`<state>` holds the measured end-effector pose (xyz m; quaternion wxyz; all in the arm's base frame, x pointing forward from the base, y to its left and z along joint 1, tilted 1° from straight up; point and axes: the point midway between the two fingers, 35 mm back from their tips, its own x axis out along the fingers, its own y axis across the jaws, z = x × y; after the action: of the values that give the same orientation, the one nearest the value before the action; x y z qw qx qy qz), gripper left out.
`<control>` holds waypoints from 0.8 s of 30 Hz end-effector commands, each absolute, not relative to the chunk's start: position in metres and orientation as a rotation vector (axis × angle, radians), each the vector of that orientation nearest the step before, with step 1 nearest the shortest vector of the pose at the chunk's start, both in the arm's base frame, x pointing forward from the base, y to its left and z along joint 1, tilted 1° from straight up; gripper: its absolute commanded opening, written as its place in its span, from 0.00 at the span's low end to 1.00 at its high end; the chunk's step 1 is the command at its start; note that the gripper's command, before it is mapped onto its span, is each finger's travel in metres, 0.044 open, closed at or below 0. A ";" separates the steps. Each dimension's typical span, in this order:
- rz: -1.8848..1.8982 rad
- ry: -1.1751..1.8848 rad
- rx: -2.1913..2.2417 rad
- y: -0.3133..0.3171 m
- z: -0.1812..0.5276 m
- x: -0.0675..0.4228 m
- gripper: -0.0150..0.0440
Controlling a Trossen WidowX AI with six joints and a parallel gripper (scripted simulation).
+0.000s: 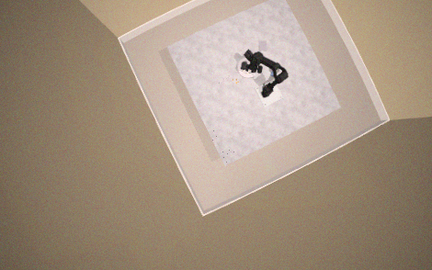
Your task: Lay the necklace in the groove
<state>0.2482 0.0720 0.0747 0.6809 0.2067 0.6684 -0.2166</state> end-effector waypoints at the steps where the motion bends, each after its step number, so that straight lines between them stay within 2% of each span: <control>1: -0.266 1.533 0.246 0.067 0.085 0.250 0.46; 24: -0.268 1.527 0.252 0.067 0.070 0.251 0.46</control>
<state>0.2515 0.0677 0.0750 0.7090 0.1145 0.6854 -0.1202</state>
